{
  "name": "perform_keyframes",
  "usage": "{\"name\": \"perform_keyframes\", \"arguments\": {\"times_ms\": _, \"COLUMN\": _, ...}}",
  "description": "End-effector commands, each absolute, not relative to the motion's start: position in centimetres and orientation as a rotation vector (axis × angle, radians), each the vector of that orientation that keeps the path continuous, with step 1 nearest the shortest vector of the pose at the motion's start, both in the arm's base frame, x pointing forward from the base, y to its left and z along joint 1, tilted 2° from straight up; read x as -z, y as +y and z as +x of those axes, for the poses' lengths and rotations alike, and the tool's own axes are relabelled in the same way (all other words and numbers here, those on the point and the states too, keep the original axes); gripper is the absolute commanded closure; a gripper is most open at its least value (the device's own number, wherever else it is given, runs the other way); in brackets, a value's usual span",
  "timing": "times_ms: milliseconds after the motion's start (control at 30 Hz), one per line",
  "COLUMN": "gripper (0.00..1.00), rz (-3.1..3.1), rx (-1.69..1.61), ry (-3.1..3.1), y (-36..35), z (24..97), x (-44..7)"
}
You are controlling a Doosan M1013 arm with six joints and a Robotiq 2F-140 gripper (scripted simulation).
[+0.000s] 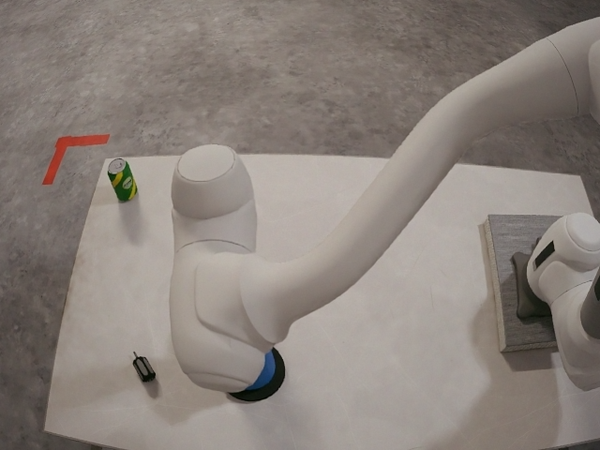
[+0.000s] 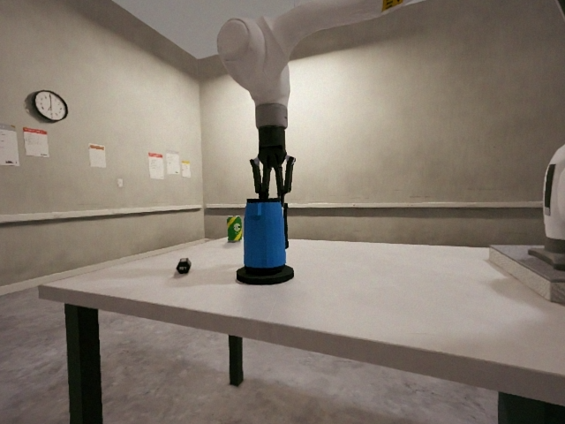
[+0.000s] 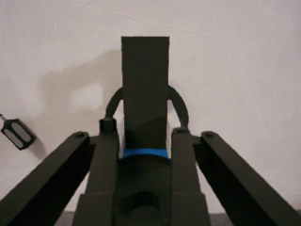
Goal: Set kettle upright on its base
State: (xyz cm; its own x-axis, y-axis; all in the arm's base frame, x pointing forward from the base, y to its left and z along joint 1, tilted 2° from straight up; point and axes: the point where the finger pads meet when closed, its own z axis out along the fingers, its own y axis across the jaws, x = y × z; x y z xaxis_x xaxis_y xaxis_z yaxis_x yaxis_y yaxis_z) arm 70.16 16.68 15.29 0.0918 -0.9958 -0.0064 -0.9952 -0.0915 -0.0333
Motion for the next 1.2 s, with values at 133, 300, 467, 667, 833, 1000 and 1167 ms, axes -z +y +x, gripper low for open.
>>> {"name": "perform_keyframes", "arguments": {"times_ms": 133, "gripper": 0.9, "rz": -2.304, "rx": 0.036, "ry": 2.097, "y": 16.6, "z": 70.2, "x": -14.79}}
{"name": "perform_keyframes", "arguments": {"times_ms": 300, "gripper": 0.9, "rz": -2.304, "rx": 0.036, "ry": 2.097, "y": 16.6, "z": 70.2, "x": -14.85}}
{"name": "perform_keyframes", "arguments": {"times_ms": 467, "gripper": 0.9, "rz": -2.304, "rx": 0.036, "ry": 2.097, "y": 16.6, "z": 70.2, "x": -14.85}}
{"name": "perform_keyframes", "arguments": {"times_ms": 667, "gripper": 0.9, "rz": -2.304, "rx": 0.036, "ry": 2.097, "y": 16.6, "z": 70.2, "x": -14.82}}
{"name": "perform_keyframes", "arguments": {"times_ms": 833, "gripper": 0.9, "rz": -2.304, "rx": 0.036, "ry": 2.097, "y": 16.6, "z": 70.2, "x": -14.65}}
{"name": "perform_keyframes", "arguments": {"times_ms": 1000, "gripper": 0.9, "rz": -2.304, "rx": 0.036, "ry": 2.097, "y": 16.6, "z": 70.21, "x": -14.5}}
{"name": "perform_keyframes", "arguments": {"times_ms": 1167, "gripper": 0.9, "rz": -2.304, "rx": 0.036, "ry": 2.097, "y": 16.6, "z": 70.21, "x": -14.54}}
